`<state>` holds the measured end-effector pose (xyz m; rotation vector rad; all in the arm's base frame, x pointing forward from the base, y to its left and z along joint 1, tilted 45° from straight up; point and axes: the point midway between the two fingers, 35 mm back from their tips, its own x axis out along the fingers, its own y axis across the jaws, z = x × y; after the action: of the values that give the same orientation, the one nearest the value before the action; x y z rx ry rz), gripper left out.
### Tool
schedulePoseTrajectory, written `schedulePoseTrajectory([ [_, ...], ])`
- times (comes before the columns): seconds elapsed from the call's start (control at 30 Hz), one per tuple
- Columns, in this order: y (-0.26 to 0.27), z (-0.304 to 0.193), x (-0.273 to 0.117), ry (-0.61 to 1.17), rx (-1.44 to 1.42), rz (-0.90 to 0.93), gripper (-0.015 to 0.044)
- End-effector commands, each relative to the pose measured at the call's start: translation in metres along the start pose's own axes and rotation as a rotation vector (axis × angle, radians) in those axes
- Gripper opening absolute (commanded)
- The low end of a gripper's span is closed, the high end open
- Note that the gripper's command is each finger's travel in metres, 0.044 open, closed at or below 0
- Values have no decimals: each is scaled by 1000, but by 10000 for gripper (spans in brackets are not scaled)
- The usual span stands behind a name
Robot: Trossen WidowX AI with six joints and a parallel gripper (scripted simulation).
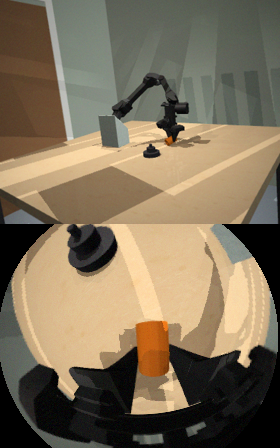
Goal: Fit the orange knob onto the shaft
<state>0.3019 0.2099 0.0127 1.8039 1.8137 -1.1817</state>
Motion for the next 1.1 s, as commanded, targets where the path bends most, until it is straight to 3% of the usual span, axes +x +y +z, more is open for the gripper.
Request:
schedulePoseTrajectory([
  [0.0,0,4,-2,64,-5,2,179],
  [1.07,0,39,-5,603,-2,3,179],
])
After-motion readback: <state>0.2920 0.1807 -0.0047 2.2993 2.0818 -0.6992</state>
